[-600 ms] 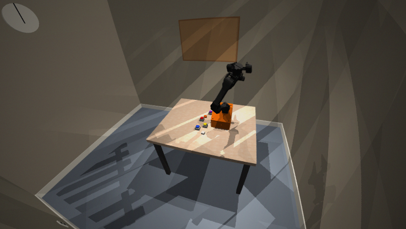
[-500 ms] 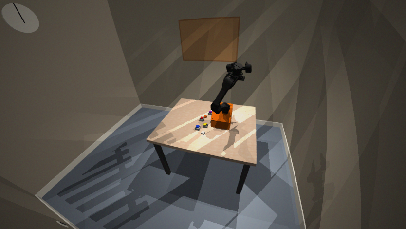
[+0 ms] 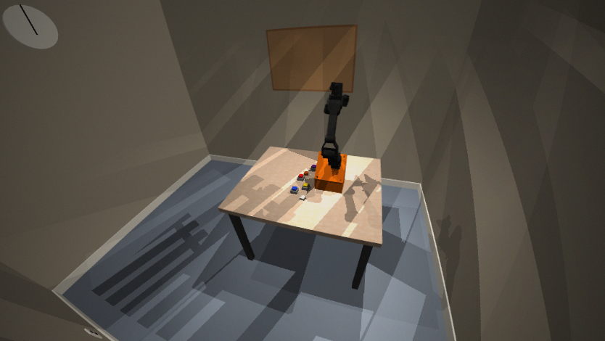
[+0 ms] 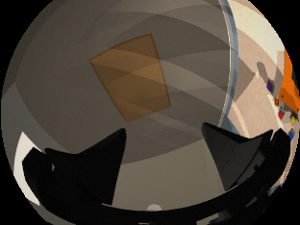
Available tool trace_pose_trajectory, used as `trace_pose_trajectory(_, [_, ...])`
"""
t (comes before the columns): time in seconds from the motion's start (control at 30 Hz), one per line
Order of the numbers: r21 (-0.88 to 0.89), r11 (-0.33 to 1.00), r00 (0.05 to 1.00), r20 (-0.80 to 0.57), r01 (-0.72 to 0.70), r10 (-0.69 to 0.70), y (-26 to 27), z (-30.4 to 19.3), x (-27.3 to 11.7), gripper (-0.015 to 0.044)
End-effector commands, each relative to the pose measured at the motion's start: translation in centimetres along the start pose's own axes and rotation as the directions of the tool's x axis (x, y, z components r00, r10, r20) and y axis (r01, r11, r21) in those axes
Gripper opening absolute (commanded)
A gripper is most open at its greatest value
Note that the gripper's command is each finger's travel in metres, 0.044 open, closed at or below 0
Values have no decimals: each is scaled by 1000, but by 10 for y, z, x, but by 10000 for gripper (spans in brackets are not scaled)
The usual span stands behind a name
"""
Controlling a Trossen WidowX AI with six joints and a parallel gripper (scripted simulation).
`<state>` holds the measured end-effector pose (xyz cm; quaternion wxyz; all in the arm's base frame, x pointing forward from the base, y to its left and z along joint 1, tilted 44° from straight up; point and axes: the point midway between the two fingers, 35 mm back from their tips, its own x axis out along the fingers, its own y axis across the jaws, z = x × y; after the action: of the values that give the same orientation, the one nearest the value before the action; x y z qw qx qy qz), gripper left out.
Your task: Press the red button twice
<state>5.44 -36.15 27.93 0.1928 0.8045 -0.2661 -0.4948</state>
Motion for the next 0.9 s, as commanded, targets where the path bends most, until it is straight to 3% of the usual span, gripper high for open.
trace_pose_trajectory(0.0, [-328,933,979,-88,149,-187,-46,-35,47,400])
trace_pose_trajectory(0.2, [-762,619,874,-153,192,-460,-134,-84,97,400])
trace_pose_trajectory(0.43, [-992,114,661,-127,-63,-739,-259,-122,121,400])
trace_pose_trajectory(0.67, [-830,-225,394,8,-510,-919,-387,-127,108,400])
trace_pose_trajectory(0.87, [-477,-231,159,185,-848,-970,-485,-100,74,400])
